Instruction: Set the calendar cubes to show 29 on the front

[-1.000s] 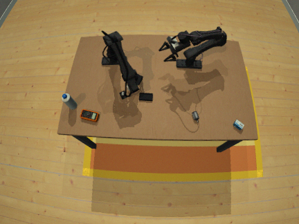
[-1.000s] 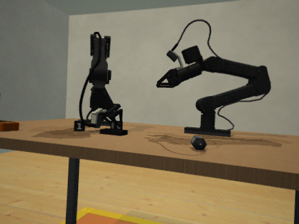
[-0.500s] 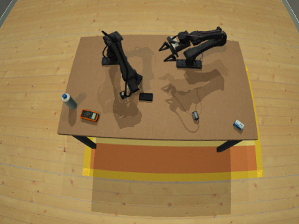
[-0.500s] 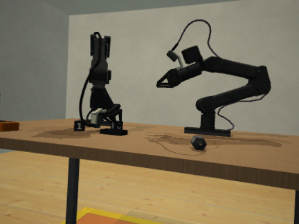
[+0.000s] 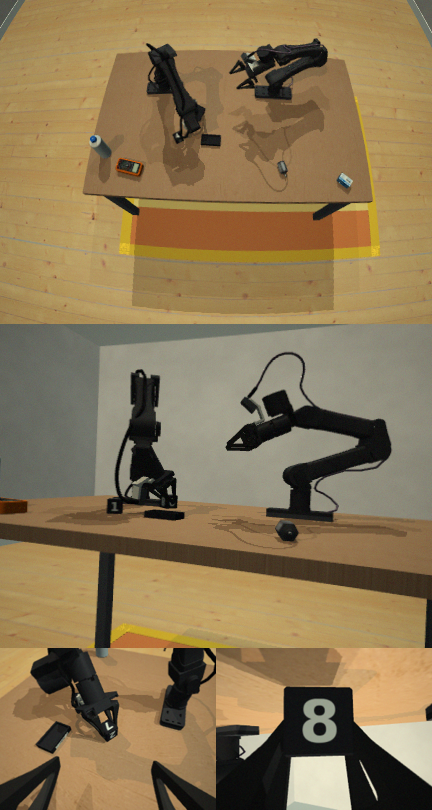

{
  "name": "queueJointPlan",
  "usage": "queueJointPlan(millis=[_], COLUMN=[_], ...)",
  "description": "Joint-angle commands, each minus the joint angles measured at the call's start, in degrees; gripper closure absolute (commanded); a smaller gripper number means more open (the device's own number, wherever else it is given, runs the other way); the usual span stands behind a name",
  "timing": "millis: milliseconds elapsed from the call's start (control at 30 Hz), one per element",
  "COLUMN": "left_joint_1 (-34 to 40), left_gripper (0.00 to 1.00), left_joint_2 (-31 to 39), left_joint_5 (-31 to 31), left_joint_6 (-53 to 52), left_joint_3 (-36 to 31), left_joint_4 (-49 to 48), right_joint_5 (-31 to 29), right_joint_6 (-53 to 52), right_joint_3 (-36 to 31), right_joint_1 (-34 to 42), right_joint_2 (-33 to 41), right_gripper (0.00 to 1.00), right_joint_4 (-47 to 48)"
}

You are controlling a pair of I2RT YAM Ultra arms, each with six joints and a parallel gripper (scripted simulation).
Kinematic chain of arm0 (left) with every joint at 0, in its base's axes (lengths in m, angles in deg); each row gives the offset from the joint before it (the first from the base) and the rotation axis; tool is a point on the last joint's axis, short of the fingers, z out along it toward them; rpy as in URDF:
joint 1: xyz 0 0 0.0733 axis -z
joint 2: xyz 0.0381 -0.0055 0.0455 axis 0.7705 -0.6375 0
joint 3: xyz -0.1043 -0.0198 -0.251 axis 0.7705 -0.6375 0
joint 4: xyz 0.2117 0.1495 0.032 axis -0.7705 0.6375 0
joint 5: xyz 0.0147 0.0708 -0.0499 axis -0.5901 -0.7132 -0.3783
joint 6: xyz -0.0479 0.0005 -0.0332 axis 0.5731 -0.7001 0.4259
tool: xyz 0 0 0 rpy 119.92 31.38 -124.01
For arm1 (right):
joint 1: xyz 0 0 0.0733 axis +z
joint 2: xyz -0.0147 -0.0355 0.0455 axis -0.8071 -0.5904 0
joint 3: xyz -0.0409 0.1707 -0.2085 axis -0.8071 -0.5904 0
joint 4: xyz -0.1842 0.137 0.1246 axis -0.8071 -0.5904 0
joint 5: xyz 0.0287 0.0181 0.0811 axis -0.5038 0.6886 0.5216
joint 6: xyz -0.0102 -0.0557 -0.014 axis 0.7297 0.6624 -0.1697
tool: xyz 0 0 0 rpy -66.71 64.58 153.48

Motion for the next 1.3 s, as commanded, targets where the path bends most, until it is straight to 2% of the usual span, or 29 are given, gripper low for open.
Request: queueJointPlan(millis=[0,200,500,700,1133,1267], left_joint_1=[-0.25,-0.25,-0.25,-0.25,-0.25,-0.25], left_gripper=[0.0,0.0,0.0,0.0,0.0,0.0], left_joint_2=[0.67,0.67,0.67,0.67,0.67,0.67], left_joint_5=[0.52,0.52,0.52,0.52,0.52,0.52], left_joint_6=[-0.11,-0.11,-0.11,-0.11,-0.11,-0.11], left_joint_3=[0.2,0.2,0.2,0.2,0.2,0.2], left_joint_4=[-1.17,-1.17,-1.17,-1.17,-1.17,-1.17], right_joint_5=[0.57,0.46,-0.71,-0.34,0.57,1.88], right_joint_6=[0.29,0.62,1.68,1.54,19.69,27.17], right_joint_3=[4.53,6.81,0.42,-2.11,1.46,-1.91], right_joint_1=[0.16,0.0,-1.55,-1.72,0.97,0.25], right_joint_2=[5.2,5.65,1.11,2.08,5.64,7.39], right_gripper=[0.65,0.65,0.65,0.65,0.65,0.65], right_joint_4=[-6.86,-8.6,2.21,3.15,11.75,16.18])
